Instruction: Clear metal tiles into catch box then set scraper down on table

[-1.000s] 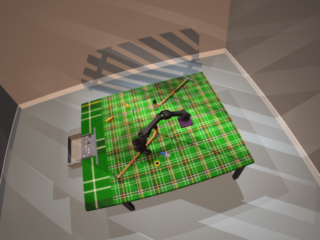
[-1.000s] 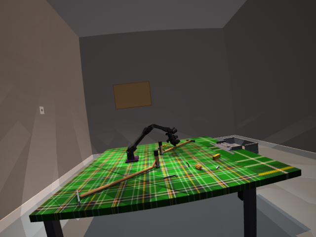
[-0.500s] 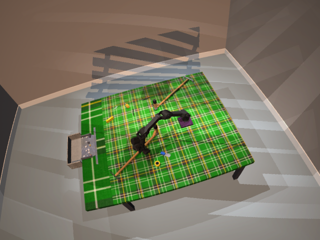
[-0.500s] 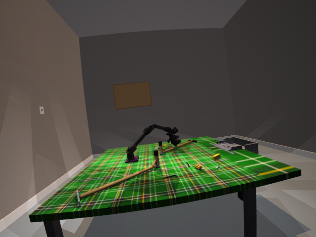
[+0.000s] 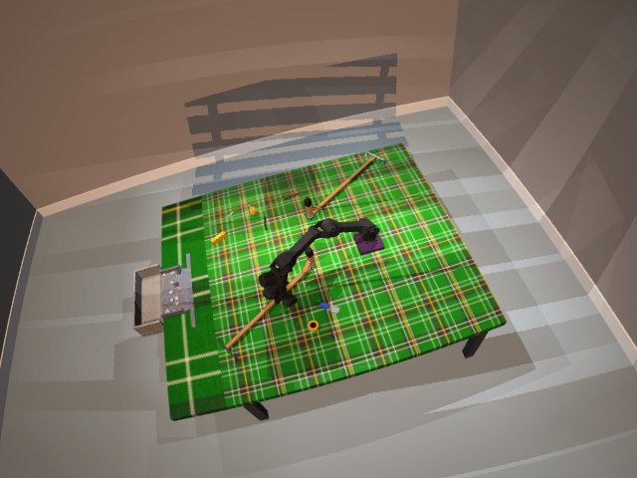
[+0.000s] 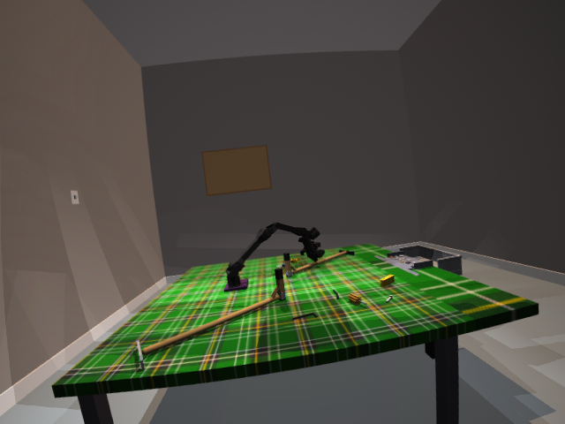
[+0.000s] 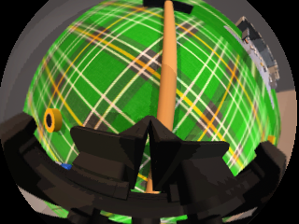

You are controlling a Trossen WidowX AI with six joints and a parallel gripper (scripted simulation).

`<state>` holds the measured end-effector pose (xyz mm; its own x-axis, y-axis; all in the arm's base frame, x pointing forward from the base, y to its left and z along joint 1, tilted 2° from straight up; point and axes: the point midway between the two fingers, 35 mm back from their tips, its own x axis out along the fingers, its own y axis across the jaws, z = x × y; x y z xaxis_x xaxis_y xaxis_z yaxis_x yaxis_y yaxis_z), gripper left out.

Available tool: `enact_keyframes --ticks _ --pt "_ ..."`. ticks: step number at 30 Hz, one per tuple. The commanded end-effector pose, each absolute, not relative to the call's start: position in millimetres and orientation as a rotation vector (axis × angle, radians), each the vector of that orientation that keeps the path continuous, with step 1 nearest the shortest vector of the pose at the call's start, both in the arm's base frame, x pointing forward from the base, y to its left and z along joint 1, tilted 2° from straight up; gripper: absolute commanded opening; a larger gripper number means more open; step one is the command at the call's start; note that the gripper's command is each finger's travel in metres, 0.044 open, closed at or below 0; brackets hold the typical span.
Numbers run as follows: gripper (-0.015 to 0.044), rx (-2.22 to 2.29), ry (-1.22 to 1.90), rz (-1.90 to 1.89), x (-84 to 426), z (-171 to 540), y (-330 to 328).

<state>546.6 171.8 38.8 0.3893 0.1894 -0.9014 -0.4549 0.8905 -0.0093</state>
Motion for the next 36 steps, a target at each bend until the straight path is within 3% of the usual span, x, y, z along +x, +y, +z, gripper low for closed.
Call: enact_keyframes --ticks 1,28,36 --pt "0.0000 -0.272 1.089 0.416 547 52 172" --pt "0.0000 -0.266 1.027 0.413 544 139 173" --pt "0.0000 -0.223 1.072 0.343 520 146 204"
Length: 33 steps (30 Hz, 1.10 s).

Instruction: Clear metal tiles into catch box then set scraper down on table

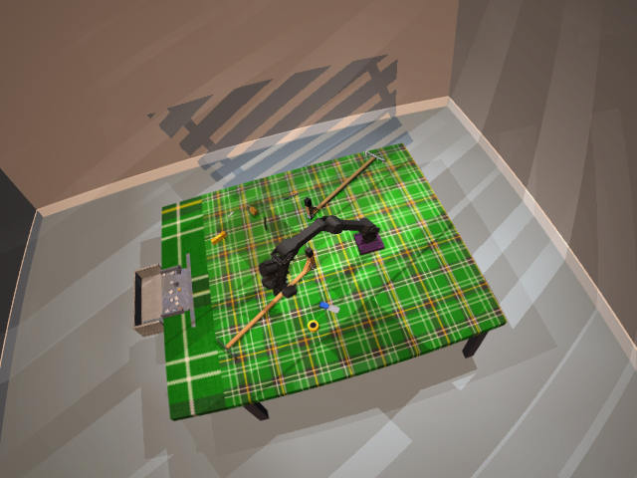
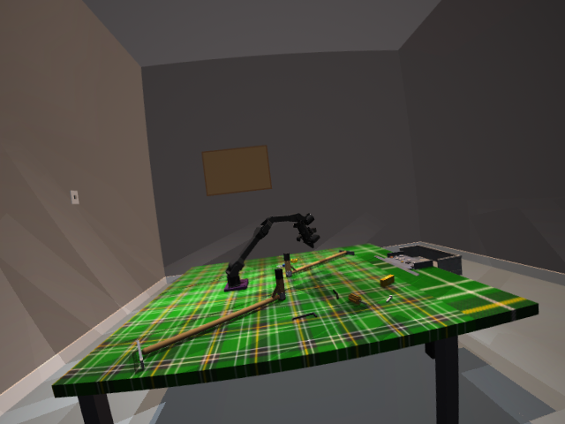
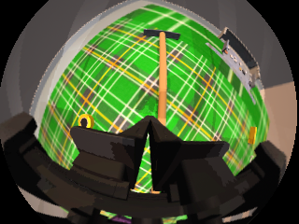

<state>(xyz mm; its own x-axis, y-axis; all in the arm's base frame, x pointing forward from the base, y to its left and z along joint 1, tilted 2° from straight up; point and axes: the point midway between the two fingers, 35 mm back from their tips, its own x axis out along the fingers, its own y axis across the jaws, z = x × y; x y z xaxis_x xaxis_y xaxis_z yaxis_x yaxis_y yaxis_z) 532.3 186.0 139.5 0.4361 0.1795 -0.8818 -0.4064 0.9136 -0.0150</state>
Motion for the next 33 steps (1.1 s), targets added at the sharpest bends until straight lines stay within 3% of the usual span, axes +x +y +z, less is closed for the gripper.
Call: enact_keyframes --ticks 1,33 --pt "0.0000 -0.221 1.075 0.338 518 147 206" --pt "0.0000 -0.220 1.097 0.334 526 89 209"
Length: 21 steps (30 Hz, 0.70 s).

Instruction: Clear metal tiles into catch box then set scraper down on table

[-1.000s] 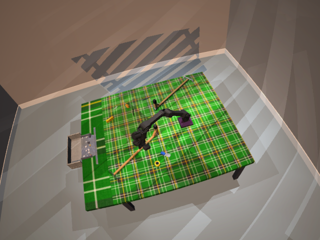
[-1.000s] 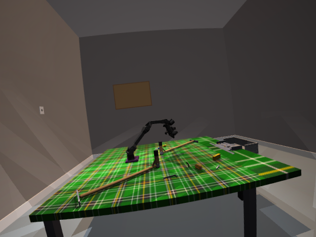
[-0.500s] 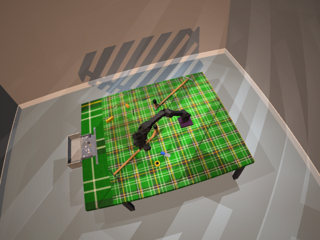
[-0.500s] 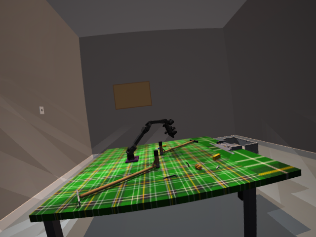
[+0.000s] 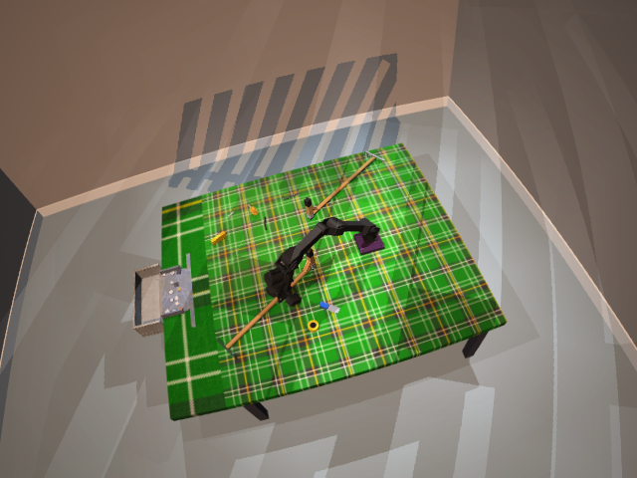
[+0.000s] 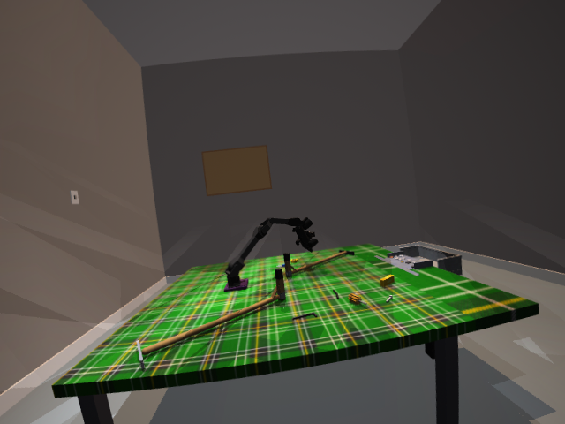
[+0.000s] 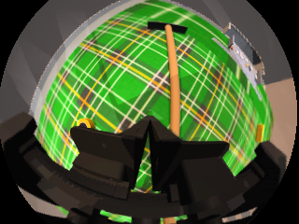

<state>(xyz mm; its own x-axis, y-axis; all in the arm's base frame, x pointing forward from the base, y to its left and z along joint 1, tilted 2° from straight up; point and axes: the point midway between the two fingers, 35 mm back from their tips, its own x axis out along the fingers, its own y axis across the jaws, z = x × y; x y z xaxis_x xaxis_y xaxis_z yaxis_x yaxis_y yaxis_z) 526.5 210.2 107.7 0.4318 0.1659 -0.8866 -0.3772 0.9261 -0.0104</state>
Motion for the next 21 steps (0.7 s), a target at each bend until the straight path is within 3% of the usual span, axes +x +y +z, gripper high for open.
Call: enact_keyframes --ticks 1,21 --pt "0.0000 -0.220 1.098 0.334 526 86 209" --pt "0.0000 -0.220 1.118 0.332 525 34 208"
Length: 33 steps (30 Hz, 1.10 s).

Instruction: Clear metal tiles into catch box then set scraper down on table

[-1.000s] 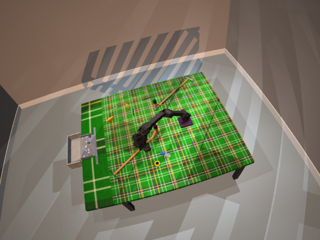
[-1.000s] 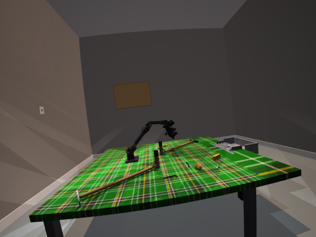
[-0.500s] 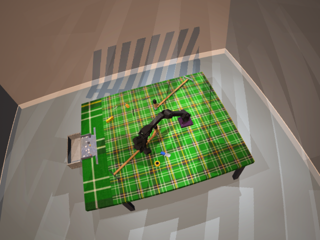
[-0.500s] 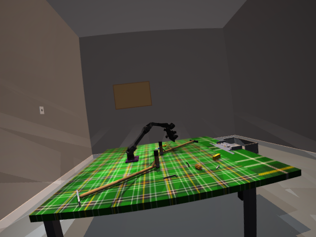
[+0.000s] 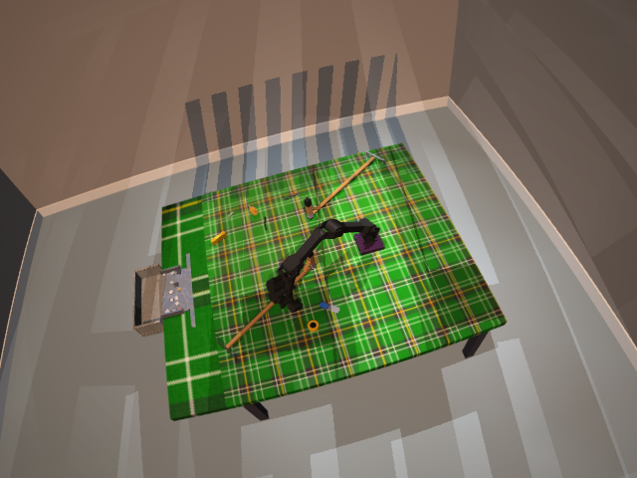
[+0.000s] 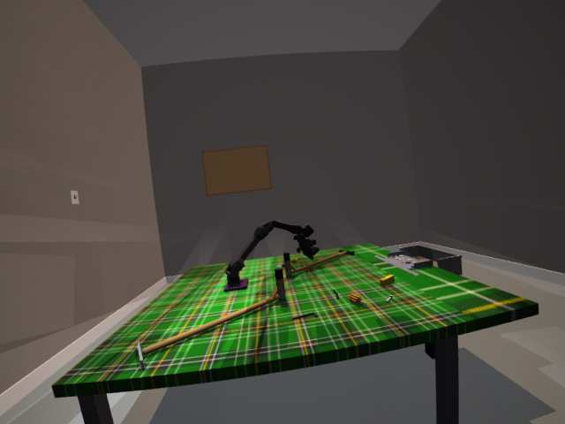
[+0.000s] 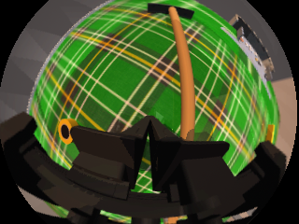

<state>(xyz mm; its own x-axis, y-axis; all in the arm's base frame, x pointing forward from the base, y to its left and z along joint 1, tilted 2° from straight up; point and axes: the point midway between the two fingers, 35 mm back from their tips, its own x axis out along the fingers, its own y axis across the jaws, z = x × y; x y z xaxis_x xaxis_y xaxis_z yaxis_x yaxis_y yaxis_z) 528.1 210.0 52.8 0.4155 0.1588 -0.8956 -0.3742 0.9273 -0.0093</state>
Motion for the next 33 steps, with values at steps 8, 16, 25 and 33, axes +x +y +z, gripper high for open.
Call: enact_keyframes --ticks 8,16,25,33 --pt "0.0000 -0.220 1.119 0.332 525 30 208" --pt "0.0000 -0.220 1.120 0.332 528 30 203" --pt "0.0000 -0.221 1.120 0.331 533 30 196" --pt "0.0000 -0.222 1.120 0.331 537 31 189"
